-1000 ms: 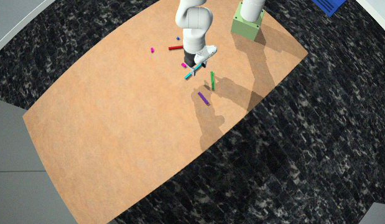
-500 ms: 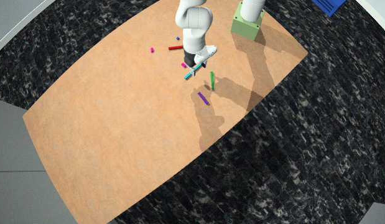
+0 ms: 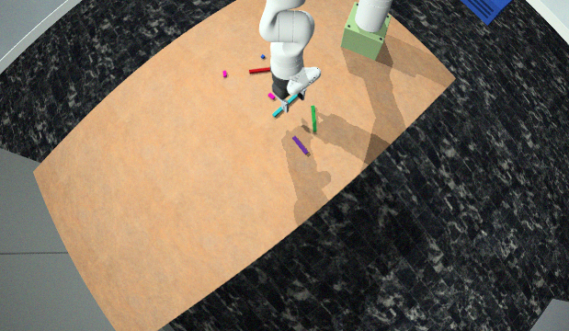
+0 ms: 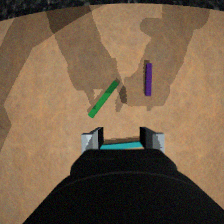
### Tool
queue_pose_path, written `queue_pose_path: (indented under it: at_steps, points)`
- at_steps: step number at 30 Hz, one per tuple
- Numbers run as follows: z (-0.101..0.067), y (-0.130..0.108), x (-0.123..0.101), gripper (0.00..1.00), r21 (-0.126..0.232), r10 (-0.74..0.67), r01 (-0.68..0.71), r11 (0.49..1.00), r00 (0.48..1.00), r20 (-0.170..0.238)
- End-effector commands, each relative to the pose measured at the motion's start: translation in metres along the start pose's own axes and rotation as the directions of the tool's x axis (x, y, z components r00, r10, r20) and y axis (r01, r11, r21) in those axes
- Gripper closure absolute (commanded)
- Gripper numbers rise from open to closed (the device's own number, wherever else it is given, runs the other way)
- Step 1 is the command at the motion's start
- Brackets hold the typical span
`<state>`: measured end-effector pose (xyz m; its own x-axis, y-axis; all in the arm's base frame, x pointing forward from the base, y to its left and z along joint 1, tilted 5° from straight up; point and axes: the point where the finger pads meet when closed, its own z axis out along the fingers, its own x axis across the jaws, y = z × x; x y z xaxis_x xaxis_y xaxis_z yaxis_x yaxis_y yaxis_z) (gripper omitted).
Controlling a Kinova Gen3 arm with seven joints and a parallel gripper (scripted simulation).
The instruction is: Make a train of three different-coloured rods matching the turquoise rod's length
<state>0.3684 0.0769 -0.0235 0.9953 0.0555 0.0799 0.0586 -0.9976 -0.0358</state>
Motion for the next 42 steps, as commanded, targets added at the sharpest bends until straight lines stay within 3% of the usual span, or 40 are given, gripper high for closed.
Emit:
queue_pose_path:
  at_steps: [1,22,42]
  points:
    - [-0.0014,-0.0008,0.0012,0.00,0.003,0.015,-0.015,1.000,1.000,-0.005]
    - [-0.0011,-0.0015,-0.0002,0.00,0.003,-0.031,0.031,1.000,0.999,-0.004]
    - [0.0000,-0.0048,-0.0080,0.00,0.002,-0.282,0.282,0.959,0.959,0.000]
